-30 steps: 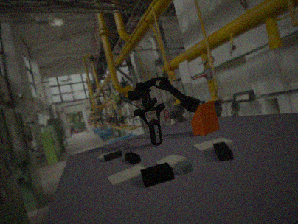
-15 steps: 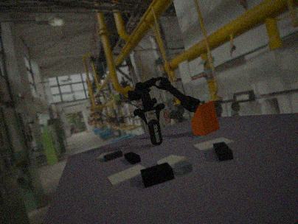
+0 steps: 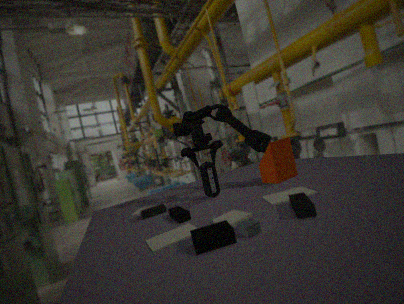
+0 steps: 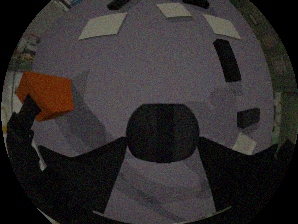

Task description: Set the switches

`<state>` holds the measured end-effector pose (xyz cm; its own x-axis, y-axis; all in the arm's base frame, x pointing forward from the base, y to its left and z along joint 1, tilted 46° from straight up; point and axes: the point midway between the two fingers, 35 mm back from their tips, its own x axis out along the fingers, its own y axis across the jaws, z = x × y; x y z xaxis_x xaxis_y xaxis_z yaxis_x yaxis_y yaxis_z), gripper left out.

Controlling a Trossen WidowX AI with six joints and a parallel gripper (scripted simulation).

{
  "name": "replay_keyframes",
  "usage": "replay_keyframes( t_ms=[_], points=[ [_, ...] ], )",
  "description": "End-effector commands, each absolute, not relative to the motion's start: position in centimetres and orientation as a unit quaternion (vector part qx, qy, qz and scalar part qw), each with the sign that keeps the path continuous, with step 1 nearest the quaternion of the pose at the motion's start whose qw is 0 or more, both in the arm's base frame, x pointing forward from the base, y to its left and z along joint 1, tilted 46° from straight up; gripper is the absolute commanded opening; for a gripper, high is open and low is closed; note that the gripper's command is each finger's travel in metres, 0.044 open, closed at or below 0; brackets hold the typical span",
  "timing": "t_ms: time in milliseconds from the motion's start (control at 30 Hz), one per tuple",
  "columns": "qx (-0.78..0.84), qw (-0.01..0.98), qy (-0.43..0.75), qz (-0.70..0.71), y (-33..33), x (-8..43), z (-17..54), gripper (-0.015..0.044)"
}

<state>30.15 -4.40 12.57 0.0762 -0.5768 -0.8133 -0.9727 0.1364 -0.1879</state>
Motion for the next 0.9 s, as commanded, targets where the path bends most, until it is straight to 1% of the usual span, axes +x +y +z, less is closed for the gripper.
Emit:
replay_keyframes(
  t_ms=[0,867],
  points=[
    [-0.613,0.399,0.64,0.236,-5.0,30.0,13.0,0.0336],
    [-0.619,0.381,0.651,0.219,-6.5,29.6,14.2,0.0336]
  ],
)
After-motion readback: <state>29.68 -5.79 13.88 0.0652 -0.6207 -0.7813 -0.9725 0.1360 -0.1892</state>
